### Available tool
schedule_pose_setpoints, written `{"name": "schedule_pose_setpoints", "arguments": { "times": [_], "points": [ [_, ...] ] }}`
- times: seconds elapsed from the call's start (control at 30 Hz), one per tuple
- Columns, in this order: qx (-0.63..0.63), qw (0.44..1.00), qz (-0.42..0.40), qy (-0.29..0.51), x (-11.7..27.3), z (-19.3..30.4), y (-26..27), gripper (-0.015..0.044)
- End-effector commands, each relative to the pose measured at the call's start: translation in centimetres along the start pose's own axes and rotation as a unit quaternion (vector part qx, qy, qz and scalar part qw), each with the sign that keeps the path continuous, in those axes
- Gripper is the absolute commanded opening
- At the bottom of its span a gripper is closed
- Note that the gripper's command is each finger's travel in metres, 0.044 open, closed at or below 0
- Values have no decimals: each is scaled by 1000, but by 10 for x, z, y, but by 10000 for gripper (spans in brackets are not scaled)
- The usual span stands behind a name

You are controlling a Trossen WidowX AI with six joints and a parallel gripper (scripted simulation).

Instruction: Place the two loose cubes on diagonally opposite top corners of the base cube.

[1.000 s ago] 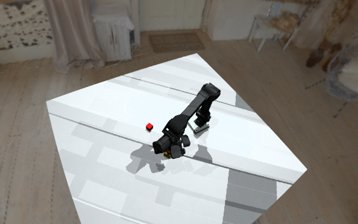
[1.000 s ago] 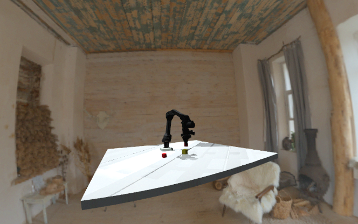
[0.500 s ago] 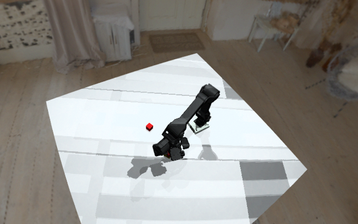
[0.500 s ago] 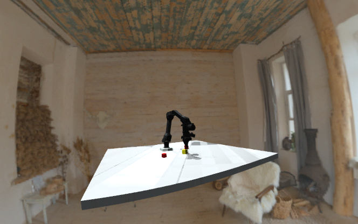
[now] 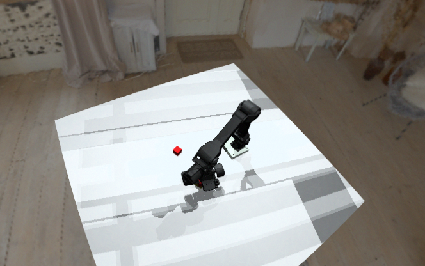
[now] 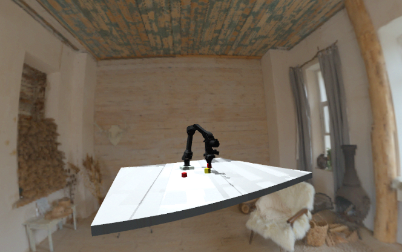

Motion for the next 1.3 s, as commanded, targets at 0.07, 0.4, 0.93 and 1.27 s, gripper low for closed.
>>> {"name": "schedule_pose_setpoints", "arguments": {
  "times": [0.07, 0.4, 0.93, 1.27],
  "points": [
    [-3, 1000, -1, -2, -1, 0, 0, 105],
    [-3, 1000, -1, -2, -1, 0, 0, 205],
    [0, 1000, 0, 0, 20, 0, 0, 205],
    [0, 1000, 0, 0, 30, 0, 0, 205]
  ]
}}
Point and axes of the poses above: the point midway between the two fingers, 35 mm back from their tips, its own x axis back along the fingers, its own y axis across the jaws, z = x × y, the point moved 7 cm from there along x, back along the fingers, and after that the axes turned 1 degree about x, right-handed, at the moved point
